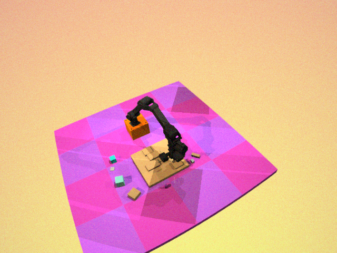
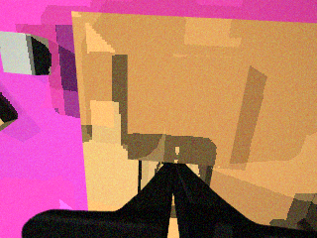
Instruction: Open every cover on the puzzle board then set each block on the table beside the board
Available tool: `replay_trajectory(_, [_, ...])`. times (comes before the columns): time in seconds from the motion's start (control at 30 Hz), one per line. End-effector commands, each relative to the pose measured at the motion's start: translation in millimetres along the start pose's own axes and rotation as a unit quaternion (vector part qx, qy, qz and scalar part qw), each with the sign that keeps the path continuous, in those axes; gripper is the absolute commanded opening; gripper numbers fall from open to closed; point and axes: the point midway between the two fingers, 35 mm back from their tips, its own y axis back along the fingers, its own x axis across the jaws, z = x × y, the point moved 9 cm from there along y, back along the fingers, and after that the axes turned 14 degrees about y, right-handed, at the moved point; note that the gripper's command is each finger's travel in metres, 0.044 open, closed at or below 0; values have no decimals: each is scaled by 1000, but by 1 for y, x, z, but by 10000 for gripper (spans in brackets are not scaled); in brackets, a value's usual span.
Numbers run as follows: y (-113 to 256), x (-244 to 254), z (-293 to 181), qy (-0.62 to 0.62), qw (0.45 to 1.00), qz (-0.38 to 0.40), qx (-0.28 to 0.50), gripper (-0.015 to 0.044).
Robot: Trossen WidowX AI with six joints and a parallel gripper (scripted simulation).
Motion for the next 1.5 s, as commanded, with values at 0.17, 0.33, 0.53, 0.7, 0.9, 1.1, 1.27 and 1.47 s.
replay_trajectory(0.17, [1,-3,9,2,1000,0,-3,0])
replay_trajectory(0.33, [1,-4,13,2,1000,0,-3,0])
replay_trajectory(0.53, [8,-4,14,2,1000,0,-4,0])
replay_trajectory(0.7, [14,-4,15,2,1000,0,-4,0])
replay_trajectory(0.9, [22,-5,17,2,1000,0,-4,0])
replay_trajectory(1.1, [30,-5,18,2,1000,0,-4,0])
replay_trajectory(1.27, [36,-6,18,2,1000,0,-4,0])
replay_trajectory(1.47, [44,-6,19,2,1000,0,-4,0])
